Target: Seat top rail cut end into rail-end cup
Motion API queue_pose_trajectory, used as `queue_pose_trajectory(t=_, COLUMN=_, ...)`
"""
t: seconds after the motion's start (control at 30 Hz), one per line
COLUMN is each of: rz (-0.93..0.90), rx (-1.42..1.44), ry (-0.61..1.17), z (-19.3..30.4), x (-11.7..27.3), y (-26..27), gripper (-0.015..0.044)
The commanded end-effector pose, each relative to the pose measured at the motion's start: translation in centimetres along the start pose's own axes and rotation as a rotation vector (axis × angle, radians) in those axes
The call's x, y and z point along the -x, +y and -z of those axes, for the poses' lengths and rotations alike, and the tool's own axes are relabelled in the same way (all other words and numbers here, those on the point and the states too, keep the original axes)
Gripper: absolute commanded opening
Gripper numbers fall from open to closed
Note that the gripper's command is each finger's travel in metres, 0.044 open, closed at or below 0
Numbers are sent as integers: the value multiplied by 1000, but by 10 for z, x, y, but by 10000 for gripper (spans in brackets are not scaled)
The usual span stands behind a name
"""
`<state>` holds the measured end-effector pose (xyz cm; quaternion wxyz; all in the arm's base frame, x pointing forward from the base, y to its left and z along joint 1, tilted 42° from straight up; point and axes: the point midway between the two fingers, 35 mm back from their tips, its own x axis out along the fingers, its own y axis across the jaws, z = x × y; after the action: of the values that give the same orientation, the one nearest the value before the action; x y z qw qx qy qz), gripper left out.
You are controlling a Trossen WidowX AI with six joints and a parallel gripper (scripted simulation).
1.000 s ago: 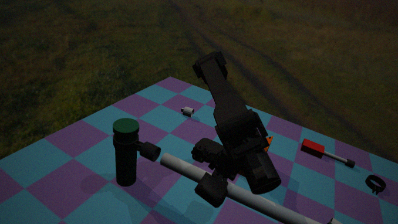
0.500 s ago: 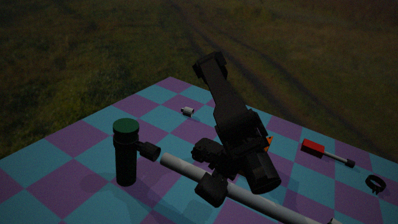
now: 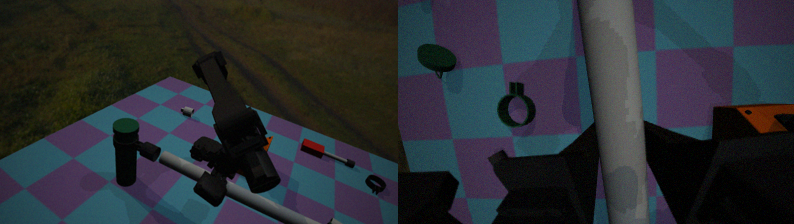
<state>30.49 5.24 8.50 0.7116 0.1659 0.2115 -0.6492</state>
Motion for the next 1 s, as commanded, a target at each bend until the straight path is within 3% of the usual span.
queue_pose_trajectory(t=0.0, rz=-11, rx=-6, ry=-2, z=-5, x=2, y=3, gripper=0)
queue_pose_trajectory(t=0.97, rz=0, rx=-1, ry=-1, z=-20, x=-6, y=1, gripper=0)
